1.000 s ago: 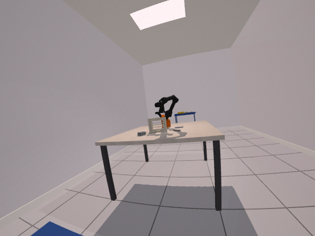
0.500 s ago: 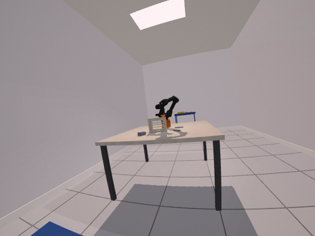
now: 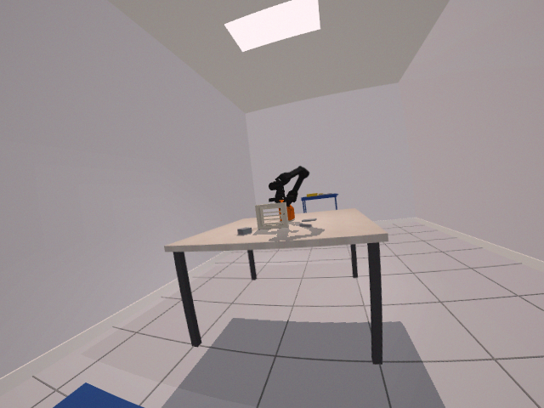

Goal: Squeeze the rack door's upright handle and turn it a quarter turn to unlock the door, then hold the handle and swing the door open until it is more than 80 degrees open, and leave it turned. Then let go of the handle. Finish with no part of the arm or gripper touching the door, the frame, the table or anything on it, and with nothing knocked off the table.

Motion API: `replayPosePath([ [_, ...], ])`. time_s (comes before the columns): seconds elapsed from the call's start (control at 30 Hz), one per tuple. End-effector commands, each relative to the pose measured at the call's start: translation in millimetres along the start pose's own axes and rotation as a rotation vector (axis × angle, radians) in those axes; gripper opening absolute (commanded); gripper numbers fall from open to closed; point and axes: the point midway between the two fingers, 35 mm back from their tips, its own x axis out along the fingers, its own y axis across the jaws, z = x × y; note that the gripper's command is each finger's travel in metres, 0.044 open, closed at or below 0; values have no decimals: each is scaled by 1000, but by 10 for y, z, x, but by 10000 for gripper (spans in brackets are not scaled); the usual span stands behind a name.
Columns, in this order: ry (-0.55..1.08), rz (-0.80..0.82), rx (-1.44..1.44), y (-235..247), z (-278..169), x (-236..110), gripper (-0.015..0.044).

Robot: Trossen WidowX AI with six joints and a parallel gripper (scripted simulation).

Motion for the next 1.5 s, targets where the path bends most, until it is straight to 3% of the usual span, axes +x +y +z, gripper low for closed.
replayPosePath([
  [0.0, -5, -2, 2, 0, 7, -8, 83],
  [0.33, -5, -2, 2, 0, 7, -8, 16],
  [0.5, -5, -2, -30, 0, 7, -8, 15],
  [1.47, -3, -5, -1450, -1, 7, -7, 15],
])
